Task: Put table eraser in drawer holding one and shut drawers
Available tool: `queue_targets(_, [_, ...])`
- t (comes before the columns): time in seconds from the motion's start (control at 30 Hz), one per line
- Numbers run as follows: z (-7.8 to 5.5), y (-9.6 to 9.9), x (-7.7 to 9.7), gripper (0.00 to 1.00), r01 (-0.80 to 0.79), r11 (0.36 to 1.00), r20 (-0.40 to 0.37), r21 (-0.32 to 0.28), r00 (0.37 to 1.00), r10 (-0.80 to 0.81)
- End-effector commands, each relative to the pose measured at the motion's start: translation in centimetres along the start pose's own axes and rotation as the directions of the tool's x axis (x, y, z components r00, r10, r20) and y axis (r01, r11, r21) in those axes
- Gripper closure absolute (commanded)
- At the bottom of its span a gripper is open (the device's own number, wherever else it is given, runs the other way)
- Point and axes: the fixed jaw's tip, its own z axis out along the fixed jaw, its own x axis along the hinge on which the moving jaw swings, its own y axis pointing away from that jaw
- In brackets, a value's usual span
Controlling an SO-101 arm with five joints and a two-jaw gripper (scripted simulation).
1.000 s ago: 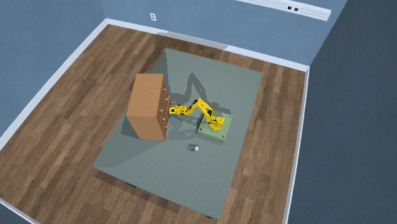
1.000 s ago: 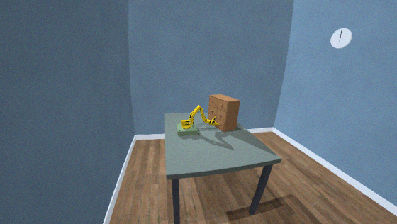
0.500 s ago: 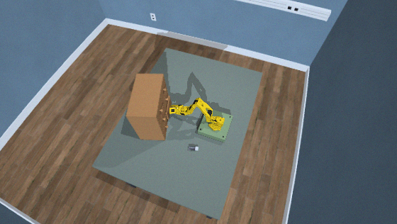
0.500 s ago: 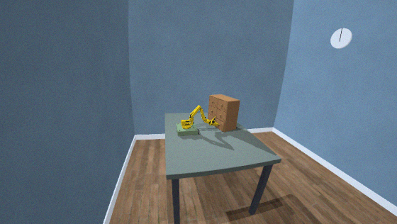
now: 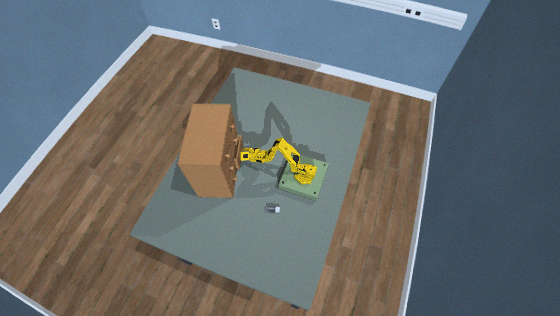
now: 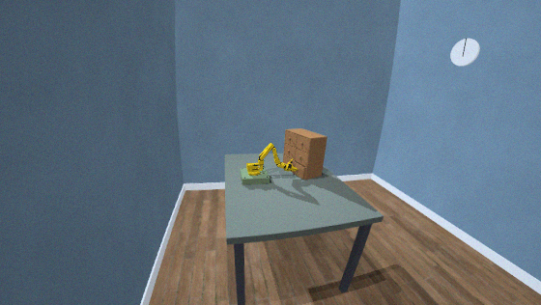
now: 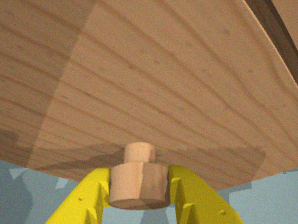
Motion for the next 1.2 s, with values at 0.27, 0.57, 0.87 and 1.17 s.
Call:
queue_targets(0.27, [-0.45,0.06,0.23,1.00,0.006,1.000,-0.008,-0.004,1.000,-0.006])
queue_targets(0.57, [-0.45,0.06,0.23,1.00,0.006,1.000,-0.008,-0.004,1.000,-0.006])
queue_targets(0.87, [-0.95,0.05,0.50,1.00,0.004,1.000,-0.012,0.001,1.000,-0.004])
queue_targets(1.17, [-1.34,0.04,0.70,1.00,0.002,1.000,-0.015,0.004,1.000,-0.002])
